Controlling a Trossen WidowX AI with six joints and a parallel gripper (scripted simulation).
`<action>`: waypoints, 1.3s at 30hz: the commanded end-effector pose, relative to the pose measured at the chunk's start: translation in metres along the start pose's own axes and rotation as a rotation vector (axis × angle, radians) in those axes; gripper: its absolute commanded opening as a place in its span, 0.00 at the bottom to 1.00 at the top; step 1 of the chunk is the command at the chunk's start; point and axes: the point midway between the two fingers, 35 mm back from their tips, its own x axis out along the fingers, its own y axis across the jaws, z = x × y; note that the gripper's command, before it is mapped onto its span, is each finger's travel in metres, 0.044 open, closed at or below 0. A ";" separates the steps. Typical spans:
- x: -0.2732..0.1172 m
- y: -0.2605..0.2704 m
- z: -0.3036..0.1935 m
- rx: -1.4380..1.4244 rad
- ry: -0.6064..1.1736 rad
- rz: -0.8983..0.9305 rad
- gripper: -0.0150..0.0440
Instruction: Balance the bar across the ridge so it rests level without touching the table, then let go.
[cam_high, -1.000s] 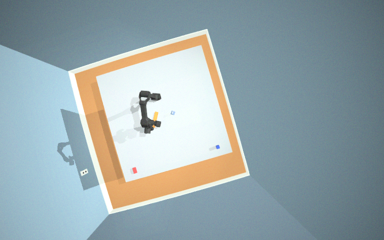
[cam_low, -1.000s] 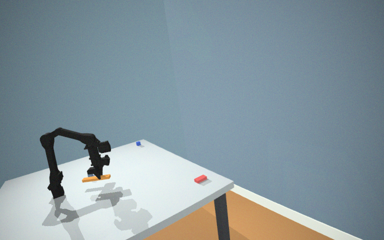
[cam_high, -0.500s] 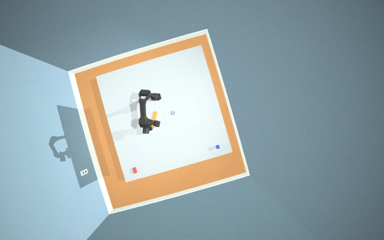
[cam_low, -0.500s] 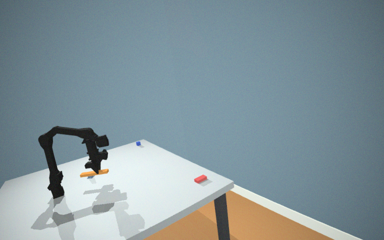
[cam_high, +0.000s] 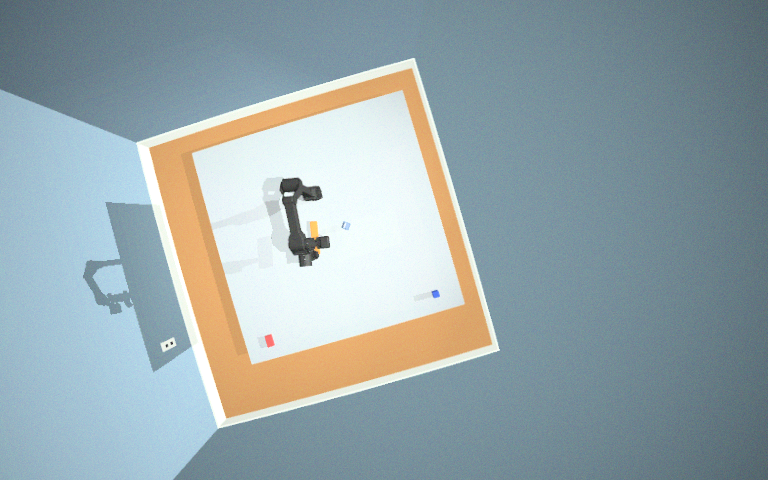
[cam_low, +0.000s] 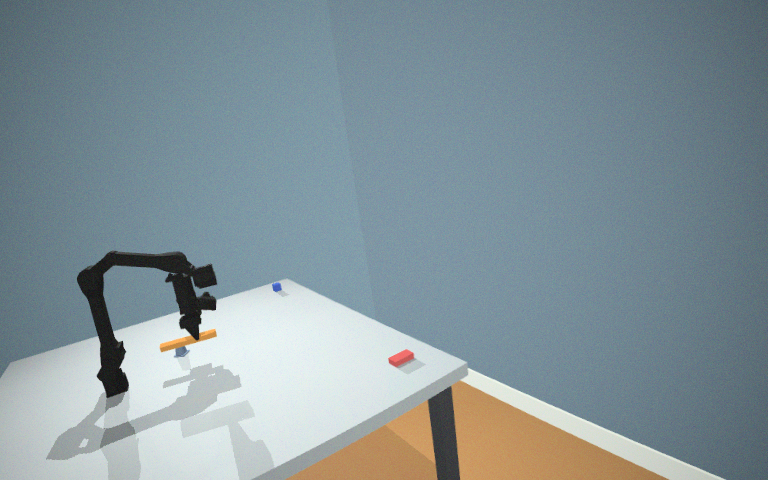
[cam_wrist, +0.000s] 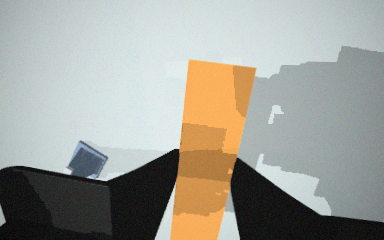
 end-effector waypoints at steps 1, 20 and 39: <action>0.000 0.016 -0.002 -0.106 0.002 0.001 0.25; -0.001 0.089 -0.017 -0.574 0.001 0.008 0.25; -0.003 0.154 -0.048 -0.968 -0.001 0.015 0.25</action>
